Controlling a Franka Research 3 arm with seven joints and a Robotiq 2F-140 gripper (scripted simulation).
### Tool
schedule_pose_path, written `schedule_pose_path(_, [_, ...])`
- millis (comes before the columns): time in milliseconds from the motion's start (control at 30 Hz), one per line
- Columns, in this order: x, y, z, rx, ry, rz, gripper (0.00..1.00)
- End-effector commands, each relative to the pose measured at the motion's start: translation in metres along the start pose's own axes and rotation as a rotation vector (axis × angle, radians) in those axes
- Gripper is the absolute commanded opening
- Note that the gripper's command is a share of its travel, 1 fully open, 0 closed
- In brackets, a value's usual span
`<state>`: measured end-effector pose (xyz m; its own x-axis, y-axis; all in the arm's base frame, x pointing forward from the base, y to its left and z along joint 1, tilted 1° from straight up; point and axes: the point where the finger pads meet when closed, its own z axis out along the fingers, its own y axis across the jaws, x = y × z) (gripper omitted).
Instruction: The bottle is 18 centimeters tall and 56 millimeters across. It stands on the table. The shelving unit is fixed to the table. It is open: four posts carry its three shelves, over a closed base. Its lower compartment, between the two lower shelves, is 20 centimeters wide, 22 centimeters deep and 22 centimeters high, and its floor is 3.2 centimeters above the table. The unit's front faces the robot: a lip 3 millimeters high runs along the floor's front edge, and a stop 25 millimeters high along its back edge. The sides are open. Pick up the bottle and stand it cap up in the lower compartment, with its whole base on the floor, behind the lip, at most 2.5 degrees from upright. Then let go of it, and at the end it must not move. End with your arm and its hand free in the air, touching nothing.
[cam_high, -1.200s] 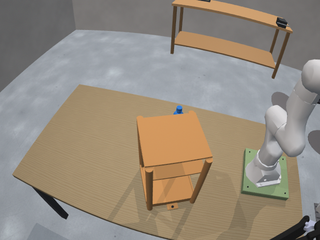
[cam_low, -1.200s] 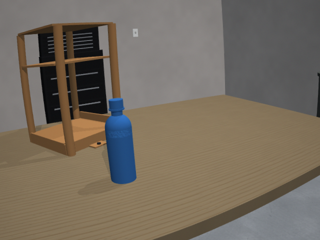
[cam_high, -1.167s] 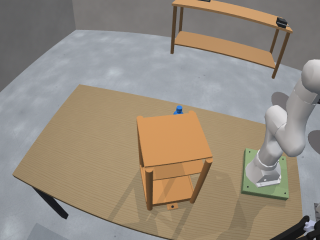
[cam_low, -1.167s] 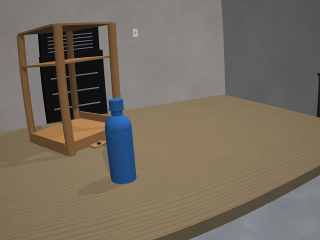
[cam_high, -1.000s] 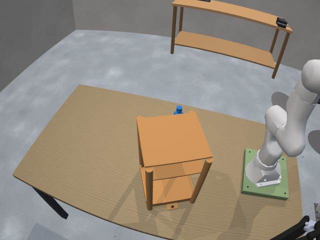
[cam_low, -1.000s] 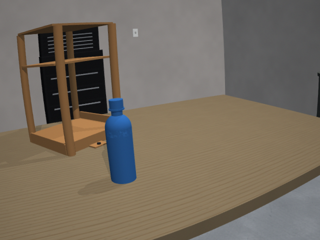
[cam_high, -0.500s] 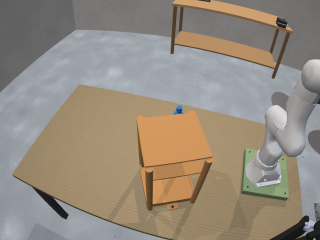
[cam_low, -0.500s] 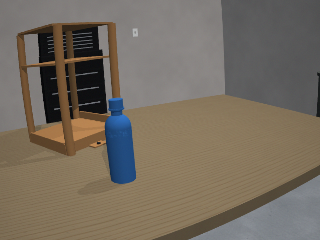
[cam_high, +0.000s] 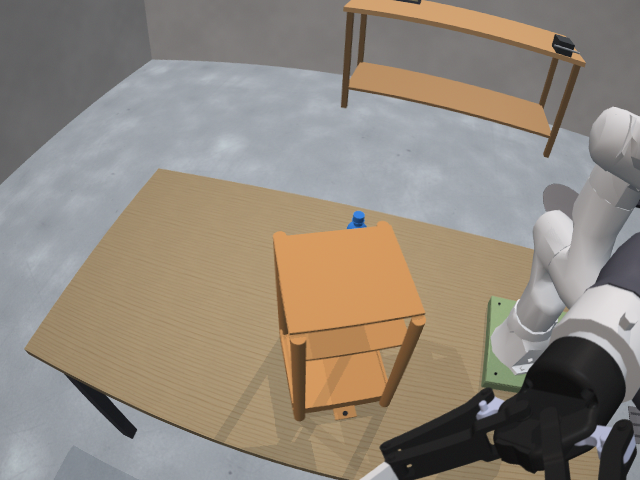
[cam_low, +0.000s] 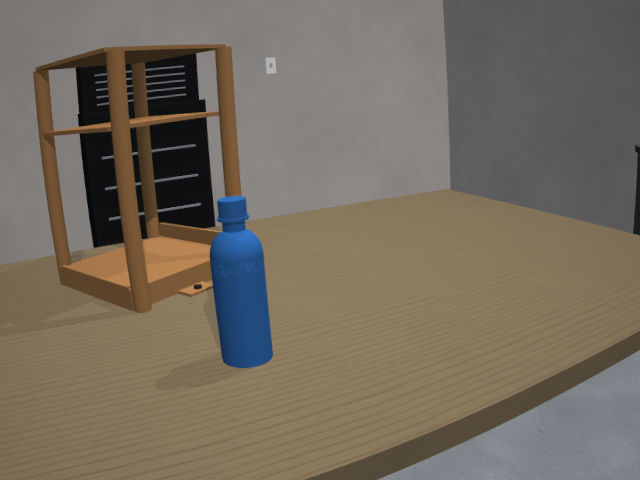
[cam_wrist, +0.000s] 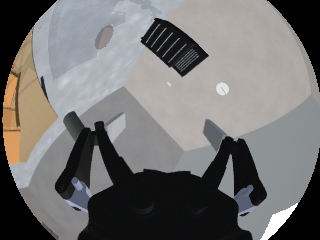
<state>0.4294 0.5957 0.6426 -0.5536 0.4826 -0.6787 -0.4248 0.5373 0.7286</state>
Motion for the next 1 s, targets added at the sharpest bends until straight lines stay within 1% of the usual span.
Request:
schedule_pose_path(0, [-0.001,0.001,0.023,-0.044,0.082,0.016,1.00])
schedule_pose_path(633, [-0.001,0.001,0.023,-0.044,0.082,0.016,1.00])
schedule_pose_path(667, [-0.025,-0.018,0.036,-0.032,0.101,0.021,1.00])
schedule_pose_path(967, [-0.025,-0.018,0.036,-0.032,0.101,0.021,1.00])
